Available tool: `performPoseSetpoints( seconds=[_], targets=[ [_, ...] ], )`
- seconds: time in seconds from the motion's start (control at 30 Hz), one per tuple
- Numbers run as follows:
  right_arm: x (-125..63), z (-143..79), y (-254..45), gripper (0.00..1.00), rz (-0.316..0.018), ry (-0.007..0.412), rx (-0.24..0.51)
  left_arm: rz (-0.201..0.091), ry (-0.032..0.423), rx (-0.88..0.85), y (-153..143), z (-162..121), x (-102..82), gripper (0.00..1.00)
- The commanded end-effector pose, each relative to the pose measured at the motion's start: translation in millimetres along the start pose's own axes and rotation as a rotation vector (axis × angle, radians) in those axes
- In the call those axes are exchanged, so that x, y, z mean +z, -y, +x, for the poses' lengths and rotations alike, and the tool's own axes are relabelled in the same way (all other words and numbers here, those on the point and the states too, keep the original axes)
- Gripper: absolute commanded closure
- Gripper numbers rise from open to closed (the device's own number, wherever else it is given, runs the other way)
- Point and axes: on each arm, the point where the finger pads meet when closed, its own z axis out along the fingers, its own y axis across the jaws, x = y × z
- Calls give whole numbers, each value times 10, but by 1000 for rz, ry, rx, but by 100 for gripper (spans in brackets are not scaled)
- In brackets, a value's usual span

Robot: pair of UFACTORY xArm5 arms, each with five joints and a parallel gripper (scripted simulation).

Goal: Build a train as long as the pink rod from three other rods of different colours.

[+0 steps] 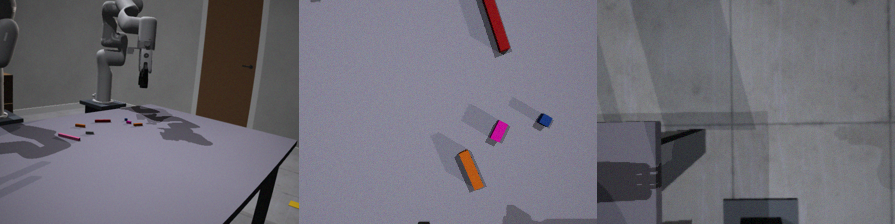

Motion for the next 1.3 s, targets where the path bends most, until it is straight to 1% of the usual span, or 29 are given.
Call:
performPoseSetpoints(
  seconds=[0.0,0.03,0.07,0.17,0.5,1.27],
  targets=[
    [-18,11,0,0,0,-5,0,-1,-1,-3,233,228,-97,0],
    [-18,11,0,0,0,-5,0,-1,-1,-3,233,228,-97,0],
    [-18,11,0,0,0,-5,0,-1,-1,-3,382,437,-159,0],
    [-18,11,0,0,0,-5,0,0,-1,-3,477,587,-202,0],
    [-18,11,0,0,0,-5,0,0,-2,-3,863,1400,-409,0],
    [-18,11,0,0,0,-5,0,0,-2,-3,870,1419,-413,0]
  ],
)
